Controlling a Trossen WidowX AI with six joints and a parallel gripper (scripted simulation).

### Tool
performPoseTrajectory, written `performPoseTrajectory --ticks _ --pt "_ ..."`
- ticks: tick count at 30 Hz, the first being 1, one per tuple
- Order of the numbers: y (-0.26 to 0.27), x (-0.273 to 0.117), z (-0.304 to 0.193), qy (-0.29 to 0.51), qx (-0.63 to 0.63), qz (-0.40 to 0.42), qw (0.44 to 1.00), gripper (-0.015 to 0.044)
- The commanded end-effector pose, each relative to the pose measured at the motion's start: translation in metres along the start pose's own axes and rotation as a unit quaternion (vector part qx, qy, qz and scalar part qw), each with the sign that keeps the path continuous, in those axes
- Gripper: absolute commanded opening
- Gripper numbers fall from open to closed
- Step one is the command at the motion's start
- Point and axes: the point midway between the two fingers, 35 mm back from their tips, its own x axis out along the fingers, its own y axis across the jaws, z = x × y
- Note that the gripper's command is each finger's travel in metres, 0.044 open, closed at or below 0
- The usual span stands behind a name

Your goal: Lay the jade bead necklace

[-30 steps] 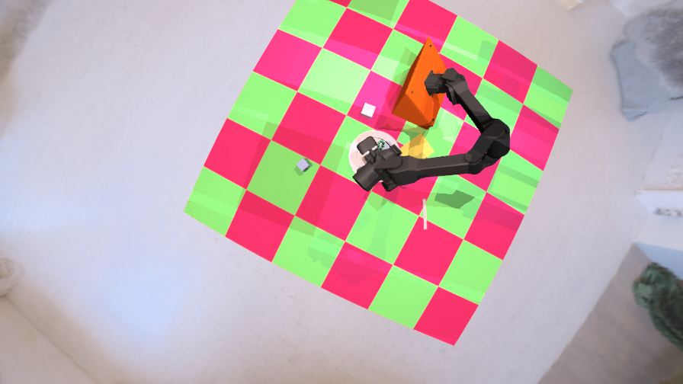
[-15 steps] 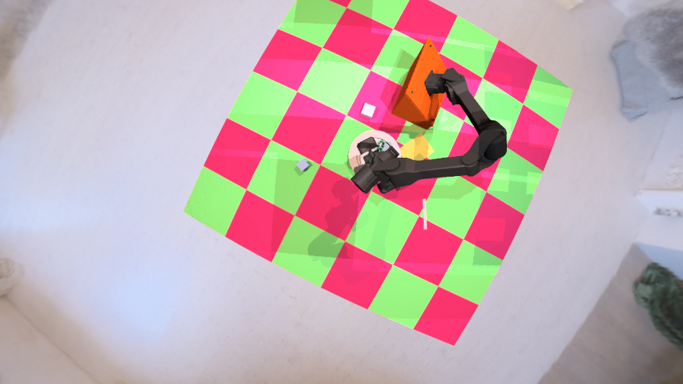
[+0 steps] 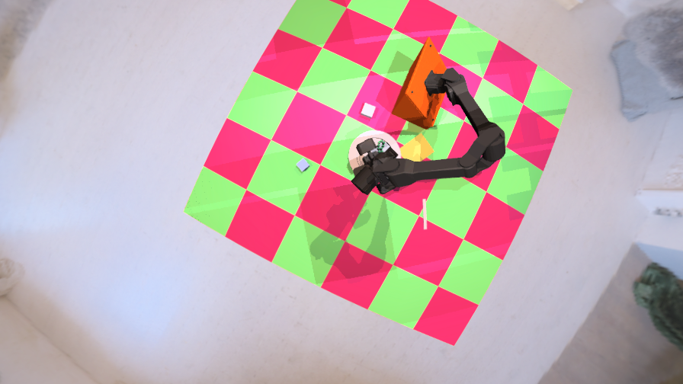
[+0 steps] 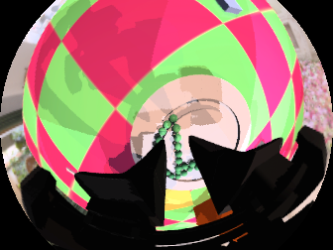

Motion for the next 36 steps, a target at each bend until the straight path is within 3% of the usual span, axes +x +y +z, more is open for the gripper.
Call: performPoseTrajectory --ticks 1,14,15,29,36 --pt "-0.002 0.010 -0.003 0.006 0.007 0.001 1.000 0.0120" --pt "-0.003 0.020 -0.004 0.007 0.008 0.000 1.000 0.0120" --pt "-0.002 0.018 -0.003 0.005 0.004 -0.001 1.000 0.0094" --pt "-0.002 0.018 -0.003 0.005 0.004 -0.001 1.000 0.0000" --pt "-0.002 0.018 -0.003 0.005 0.004 -0.001 1.000 0.0000"
